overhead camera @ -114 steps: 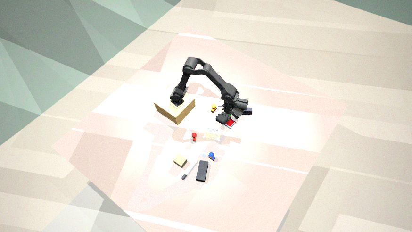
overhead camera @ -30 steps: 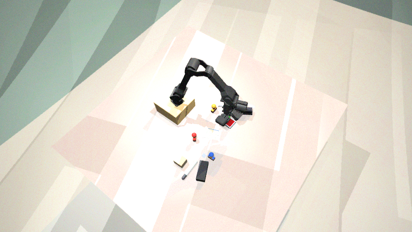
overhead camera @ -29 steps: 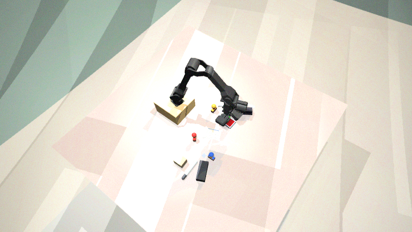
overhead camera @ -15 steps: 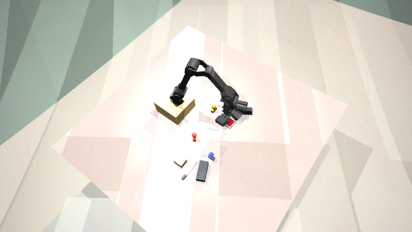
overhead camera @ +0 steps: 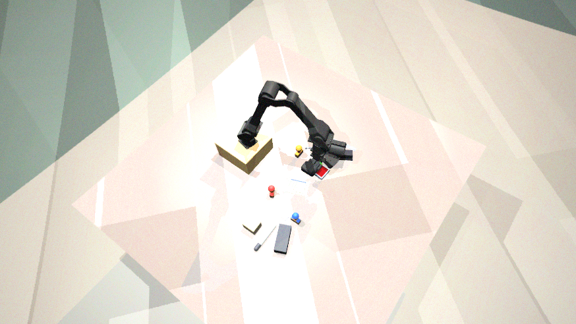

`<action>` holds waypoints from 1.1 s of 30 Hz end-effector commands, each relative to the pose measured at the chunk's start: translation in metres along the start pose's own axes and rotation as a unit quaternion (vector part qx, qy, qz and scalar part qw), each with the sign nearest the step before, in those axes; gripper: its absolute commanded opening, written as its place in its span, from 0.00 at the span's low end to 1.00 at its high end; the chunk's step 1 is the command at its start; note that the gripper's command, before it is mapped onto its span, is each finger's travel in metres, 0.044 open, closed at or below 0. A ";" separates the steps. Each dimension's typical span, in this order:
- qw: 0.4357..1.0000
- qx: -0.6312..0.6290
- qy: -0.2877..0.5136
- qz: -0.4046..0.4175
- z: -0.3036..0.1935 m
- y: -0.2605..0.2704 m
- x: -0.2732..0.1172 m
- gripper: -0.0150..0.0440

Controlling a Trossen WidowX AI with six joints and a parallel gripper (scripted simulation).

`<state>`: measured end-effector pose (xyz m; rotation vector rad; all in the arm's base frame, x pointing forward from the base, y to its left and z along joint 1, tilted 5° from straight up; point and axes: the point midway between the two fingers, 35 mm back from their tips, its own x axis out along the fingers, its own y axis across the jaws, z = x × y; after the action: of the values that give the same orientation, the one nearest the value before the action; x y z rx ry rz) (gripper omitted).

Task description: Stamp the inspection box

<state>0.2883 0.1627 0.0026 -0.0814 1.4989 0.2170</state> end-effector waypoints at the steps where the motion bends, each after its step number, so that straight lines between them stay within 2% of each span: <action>1: 1.000 0.001 0.000 -0.002 0.001 -0.001 0.001 0.25; 33: 1.000 0.001 0.000 -0.002 0.001 0.000 -0.016 0.25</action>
<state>0.2869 0.1612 0.0114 -0.0834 1.5104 0.2116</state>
